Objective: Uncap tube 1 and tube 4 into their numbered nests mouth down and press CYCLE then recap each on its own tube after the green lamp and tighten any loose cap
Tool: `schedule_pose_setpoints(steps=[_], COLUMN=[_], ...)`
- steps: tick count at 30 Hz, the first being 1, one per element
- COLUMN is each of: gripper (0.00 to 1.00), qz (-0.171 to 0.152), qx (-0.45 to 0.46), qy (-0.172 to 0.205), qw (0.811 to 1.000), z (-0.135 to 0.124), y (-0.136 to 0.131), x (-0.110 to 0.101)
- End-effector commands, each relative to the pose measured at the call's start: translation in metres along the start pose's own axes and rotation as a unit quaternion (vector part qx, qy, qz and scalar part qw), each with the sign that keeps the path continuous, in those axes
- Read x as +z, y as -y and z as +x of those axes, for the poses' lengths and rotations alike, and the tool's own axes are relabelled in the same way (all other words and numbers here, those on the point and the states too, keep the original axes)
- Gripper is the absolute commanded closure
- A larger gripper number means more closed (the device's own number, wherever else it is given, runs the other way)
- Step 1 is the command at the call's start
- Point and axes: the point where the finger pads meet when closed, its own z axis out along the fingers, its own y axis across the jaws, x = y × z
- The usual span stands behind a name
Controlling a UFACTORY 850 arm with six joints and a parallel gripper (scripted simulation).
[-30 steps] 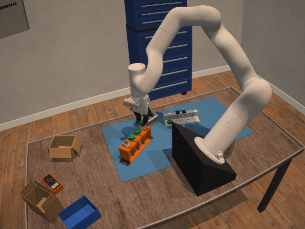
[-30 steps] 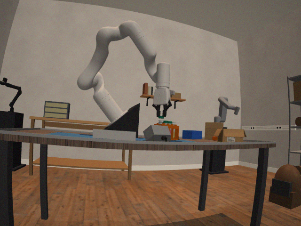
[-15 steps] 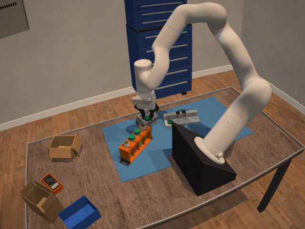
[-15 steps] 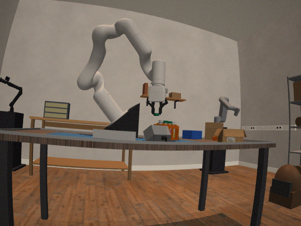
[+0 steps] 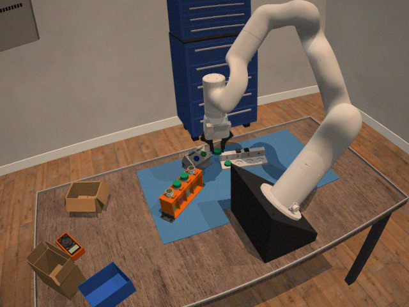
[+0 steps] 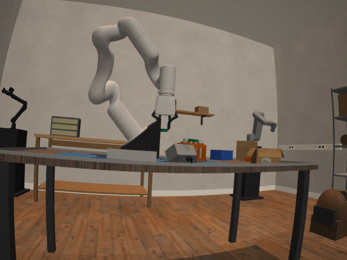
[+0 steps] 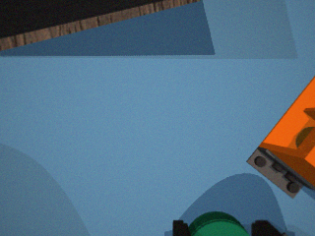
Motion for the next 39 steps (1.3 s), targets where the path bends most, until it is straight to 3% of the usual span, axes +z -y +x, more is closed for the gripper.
schedule_pose_setpoints(steps=[1, 8, 10, 25, 29, 36, 39], gripper=[1.0, 1.0, 1.0, 1.0, 1.0, 1.0, 1.0], qz=[-0.002, -0.001, -0.001, -0.001, -0.001, -0.001, -0.001], qx=[0.0, 0.0, 0.0, 0.0, 0.0, 0.0, 0.0], qy=[0.001, 0.001, 0.001, 0.001, 0.001, 0.001, 0.001], qw=[1.0, 1.0, 1.0, 1.0, 1.0, 1.0, 1.0], z=[-0.013, -0.034, -0.034, -0.08, -0.085, -0.085, -0.085], y=[0.031, 0.085, 0.085, 0.202, 0.215, 0.215, 0.215], x=[-0.001, -0.001, -0.001, -0.001, -0.001, -0.001, 0.014])
